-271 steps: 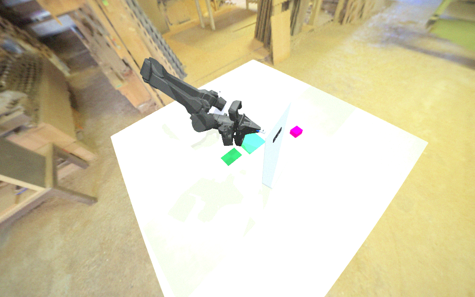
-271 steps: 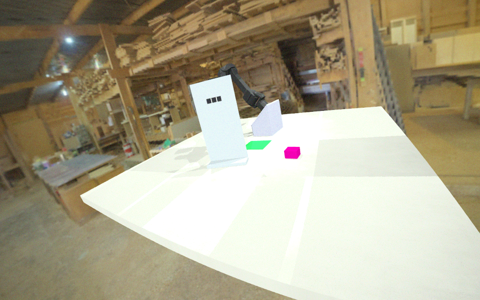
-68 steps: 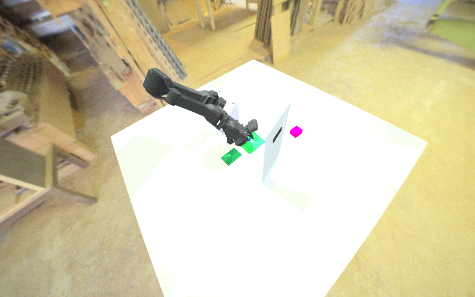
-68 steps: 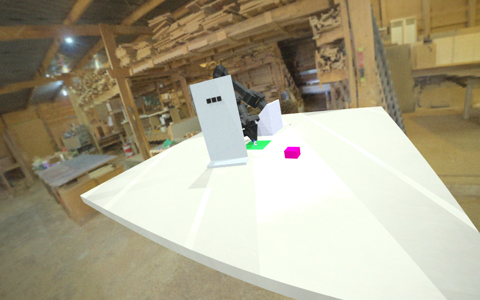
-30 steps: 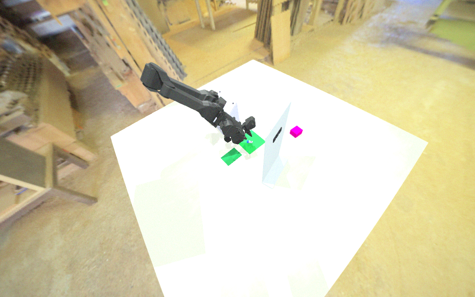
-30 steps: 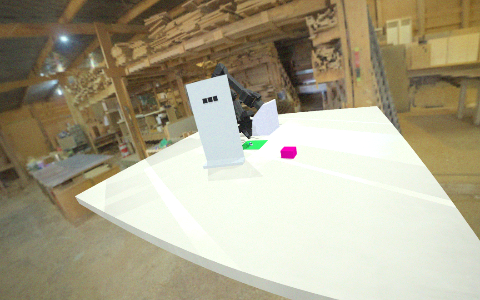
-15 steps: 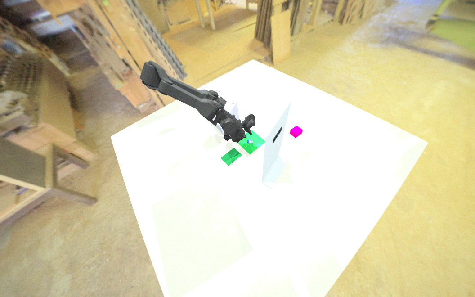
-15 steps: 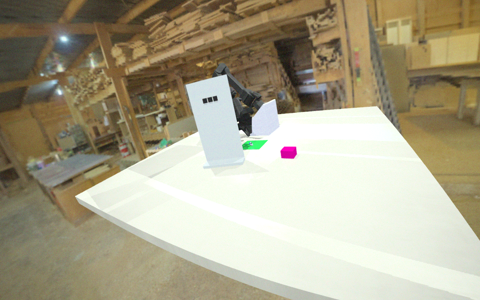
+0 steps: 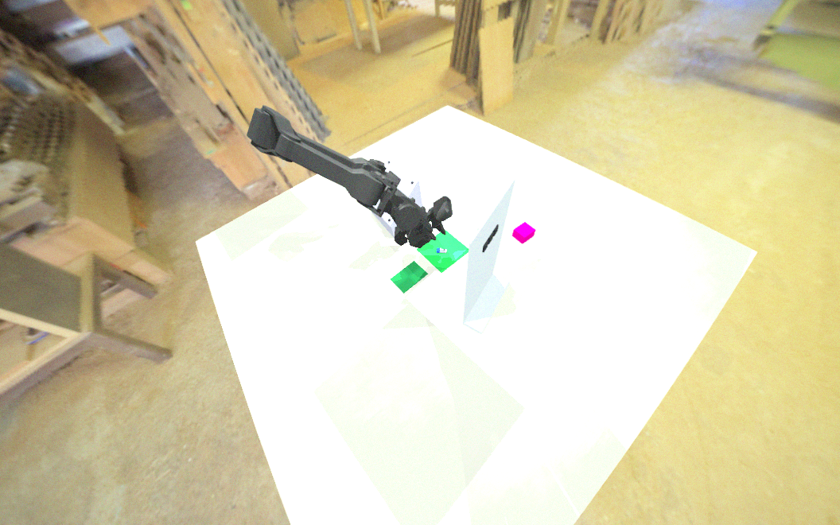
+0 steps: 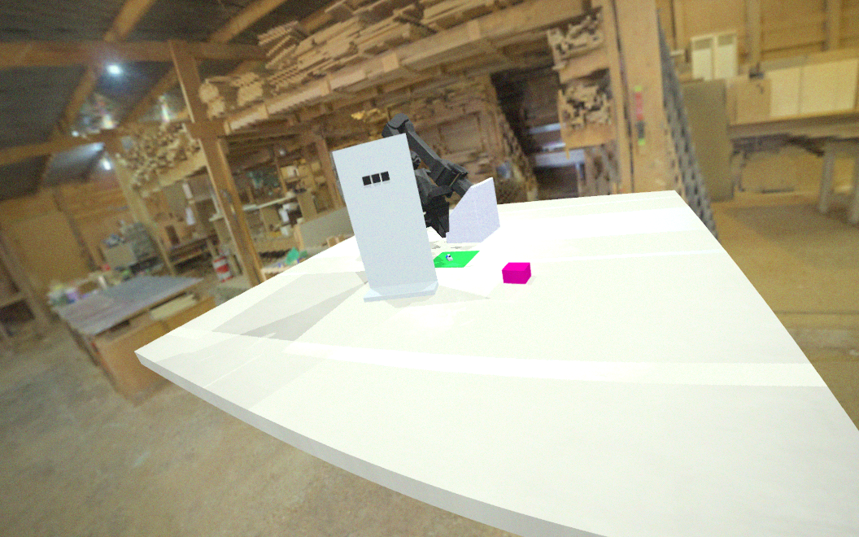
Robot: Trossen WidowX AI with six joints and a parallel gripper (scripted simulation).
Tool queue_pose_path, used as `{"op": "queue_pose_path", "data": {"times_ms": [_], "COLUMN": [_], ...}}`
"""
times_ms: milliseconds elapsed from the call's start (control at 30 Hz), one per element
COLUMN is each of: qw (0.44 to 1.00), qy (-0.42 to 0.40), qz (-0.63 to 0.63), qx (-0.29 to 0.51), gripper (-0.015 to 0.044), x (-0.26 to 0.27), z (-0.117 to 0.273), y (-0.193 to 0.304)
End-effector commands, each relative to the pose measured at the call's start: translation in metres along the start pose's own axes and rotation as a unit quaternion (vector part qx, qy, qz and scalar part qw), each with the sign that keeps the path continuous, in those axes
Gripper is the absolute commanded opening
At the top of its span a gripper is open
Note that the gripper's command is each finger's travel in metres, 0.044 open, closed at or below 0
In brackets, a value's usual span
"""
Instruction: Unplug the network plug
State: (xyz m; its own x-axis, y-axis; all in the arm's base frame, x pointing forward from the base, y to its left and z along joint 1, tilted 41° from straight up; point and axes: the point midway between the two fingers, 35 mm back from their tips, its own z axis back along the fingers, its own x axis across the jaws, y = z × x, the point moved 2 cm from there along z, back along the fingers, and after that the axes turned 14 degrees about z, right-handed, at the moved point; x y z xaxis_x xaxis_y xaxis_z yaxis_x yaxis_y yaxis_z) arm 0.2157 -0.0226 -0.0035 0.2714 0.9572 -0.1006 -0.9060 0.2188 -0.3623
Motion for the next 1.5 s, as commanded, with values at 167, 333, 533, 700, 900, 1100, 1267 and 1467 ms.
{"op": "queue_pose_path", "data": {"times_ms": [167, 333, 533, 700, 900, 1100, 1267, 1467], "qw": [1.0, 1.0, 1.0, 1.0, 1.0, 1.0, 1.0, 1.0], "qy": [0.001, 0.001, 0.001, 0.001, 0.001, 0.001, 0.0, -0.001], "qz": [-0.002, -0.002, -0.002, -0.002, -0.002, -0.002, 0.0, -0.001], "qx": [-0.002, -0.002, -0.002, -0.002, -0.003, -0.003, 0.0, 0.001], "gripper": [0.0156, 0.0156, 0.0156, 0.0156, 0.0156, 0.0156, 0.0156, 0.0156], "x": [0.007, 0.01, 0.014, 0.017, 0.021, 0.024, 0.027, 0.04], "z": [0.012, 0.017, 0.025, 0.031, 0.039, 0.046, 0.047, 0.063], "y": [-0.003, -0.004, -0.004, -0.004, -0.004, -0.004, -0.004, -0.01]}}
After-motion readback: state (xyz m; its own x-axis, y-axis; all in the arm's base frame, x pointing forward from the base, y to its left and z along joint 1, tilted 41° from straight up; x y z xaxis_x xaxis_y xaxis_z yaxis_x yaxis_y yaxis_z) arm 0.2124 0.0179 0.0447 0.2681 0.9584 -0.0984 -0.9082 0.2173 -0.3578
